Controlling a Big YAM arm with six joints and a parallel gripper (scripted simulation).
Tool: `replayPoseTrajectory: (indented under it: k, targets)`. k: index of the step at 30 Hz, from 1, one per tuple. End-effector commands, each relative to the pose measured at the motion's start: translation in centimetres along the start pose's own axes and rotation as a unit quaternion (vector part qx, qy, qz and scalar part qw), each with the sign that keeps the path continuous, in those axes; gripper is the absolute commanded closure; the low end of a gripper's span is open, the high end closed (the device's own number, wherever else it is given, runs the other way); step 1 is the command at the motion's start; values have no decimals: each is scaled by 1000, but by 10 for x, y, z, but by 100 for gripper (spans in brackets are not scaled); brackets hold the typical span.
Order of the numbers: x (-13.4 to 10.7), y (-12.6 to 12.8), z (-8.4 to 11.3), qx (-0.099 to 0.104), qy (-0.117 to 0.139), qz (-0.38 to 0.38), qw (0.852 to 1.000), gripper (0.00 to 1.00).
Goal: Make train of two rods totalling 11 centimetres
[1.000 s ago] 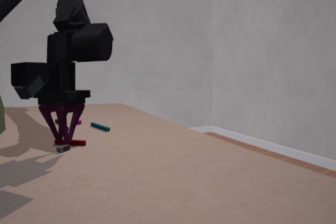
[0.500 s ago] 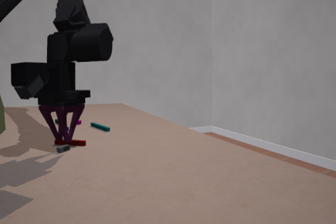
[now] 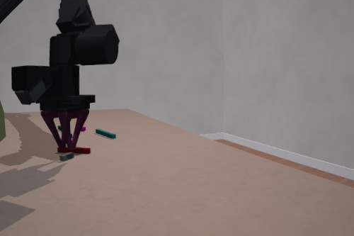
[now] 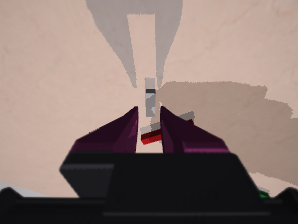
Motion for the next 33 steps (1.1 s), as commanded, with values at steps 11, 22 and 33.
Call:
replayPoseTrajectory:
  k: [11, 22, 33]
  targets:
    - [-8, 7, 8, 16, 4, 5, 1000, 77]
    - [-8, 1, 2, 5, 0, 4, 1000, 77]
    - [-8, 1, 2, 5, 0, 4, 1000, 77]
Point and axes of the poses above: the point where the finger pads meet when closed, its own z axis back along the fingers, its own y axis across the jaws, x = y × z, the point moved 5 cm from there along z, back along the fingers, and after that the axes turned 2 degrees about z, right-handed, at the moved point
